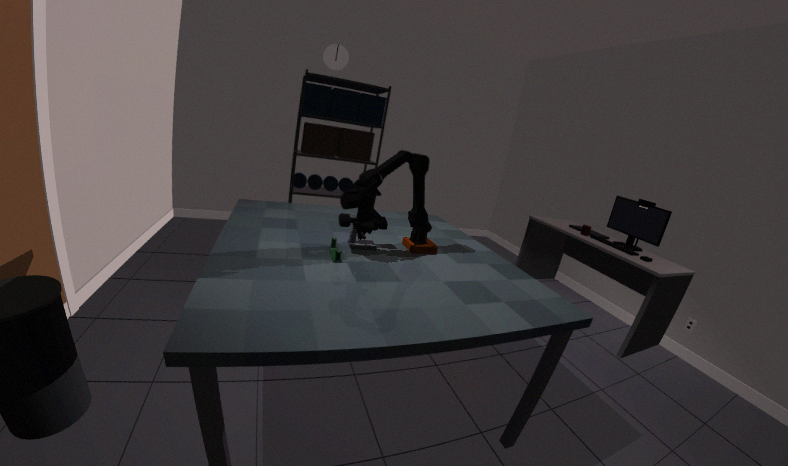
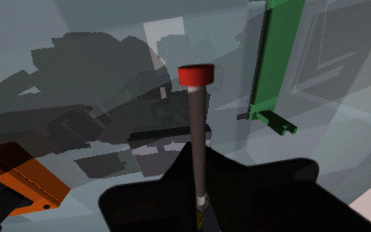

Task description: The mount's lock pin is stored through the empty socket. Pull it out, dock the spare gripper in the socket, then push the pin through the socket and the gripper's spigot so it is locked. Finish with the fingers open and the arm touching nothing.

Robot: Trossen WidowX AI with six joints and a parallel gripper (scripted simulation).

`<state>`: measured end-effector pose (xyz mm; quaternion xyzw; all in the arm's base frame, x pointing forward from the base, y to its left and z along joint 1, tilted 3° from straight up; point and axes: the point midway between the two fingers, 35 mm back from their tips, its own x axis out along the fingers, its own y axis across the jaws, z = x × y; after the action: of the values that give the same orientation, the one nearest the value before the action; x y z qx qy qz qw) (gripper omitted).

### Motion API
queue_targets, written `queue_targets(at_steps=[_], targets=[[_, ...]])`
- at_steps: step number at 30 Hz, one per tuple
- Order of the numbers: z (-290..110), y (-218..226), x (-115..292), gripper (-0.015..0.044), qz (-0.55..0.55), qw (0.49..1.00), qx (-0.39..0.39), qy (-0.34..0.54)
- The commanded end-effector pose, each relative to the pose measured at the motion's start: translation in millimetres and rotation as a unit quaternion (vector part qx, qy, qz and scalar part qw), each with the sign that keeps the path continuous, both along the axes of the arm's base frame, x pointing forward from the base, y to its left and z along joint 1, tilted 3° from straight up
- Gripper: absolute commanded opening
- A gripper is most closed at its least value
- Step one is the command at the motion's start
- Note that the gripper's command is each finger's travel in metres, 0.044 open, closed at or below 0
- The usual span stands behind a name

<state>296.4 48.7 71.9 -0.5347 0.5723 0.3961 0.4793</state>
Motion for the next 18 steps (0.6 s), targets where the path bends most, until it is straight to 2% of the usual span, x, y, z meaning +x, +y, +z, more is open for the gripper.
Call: queue_targets(at_steps=[1,11,18], targets=[[0.0,-3.5,0.0,0.0,0.001,1.0,0.0,0.0],[-0.1,-8.5,-0.6,0.0,0.001,1.0,0.0,0.0],[-0.2,-6.9,-0.8,0.0184,0.0,1.0,0.0,0.001]])
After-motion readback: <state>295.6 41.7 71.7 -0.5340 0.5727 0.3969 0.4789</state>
